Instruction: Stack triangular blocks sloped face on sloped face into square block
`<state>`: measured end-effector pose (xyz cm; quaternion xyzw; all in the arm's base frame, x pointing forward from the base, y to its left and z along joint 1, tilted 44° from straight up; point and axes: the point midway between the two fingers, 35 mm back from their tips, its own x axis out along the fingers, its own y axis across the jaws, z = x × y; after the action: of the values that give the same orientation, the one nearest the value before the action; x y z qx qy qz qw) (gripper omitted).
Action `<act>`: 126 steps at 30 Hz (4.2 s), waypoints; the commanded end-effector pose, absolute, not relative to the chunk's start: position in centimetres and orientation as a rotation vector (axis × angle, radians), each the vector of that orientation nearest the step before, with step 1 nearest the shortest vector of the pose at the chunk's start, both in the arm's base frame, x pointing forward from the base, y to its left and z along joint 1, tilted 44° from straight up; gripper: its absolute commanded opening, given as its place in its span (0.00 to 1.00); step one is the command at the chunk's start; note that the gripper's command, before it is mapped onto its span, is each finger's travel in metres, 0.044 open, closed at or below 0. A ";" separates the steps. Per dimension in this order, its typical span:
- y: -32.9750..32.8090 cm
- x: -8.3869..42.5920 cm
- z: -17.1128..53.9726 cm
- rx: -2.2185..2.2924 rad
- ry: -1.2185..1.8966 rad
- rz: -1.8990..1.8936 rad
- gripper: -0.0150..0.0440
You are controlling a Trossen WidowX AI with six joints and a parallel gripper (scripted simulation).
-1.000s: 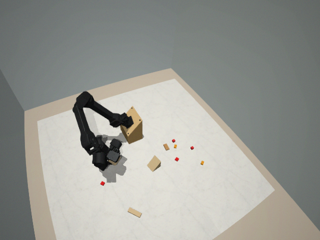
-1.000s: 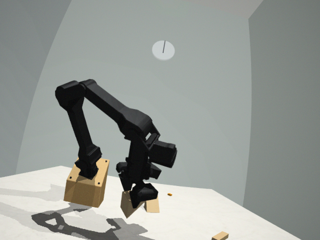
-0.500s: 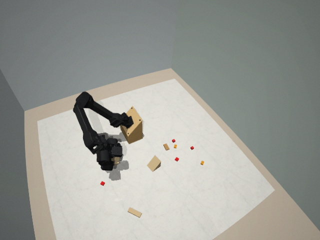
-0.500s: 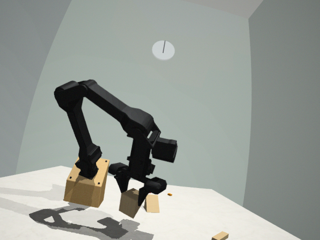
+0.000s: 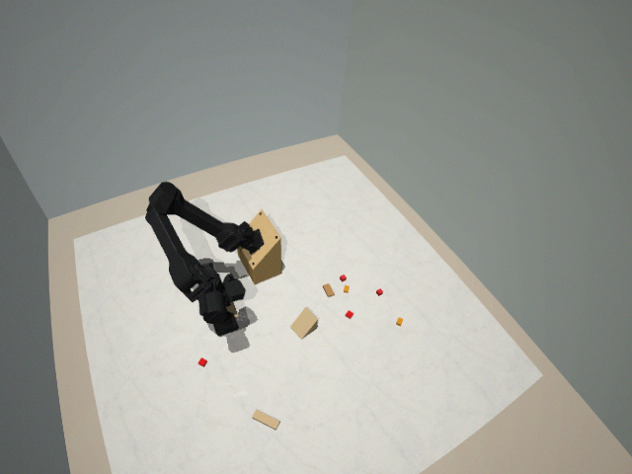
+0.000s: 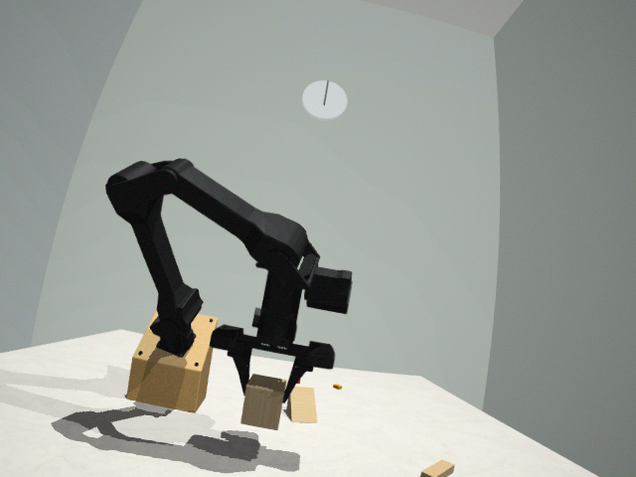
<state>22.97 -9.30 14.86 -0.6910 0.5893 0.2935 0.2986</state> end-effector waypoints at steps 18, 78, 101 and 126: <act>-7.1 24.7 14.3 -2.053 1.529 0.993 0.25; 5.3 29.7 0.4 -2.069 1.546 0.970 0.25; 4.1 30.2 -2.2 -2.075 1.551 0.958 0.25; 4.2 30.1 -2.2 -2.078 1.546 0.950 0.25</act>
<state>30.03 4.08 -2.25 -0.7377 0.5514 0.3408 0.1887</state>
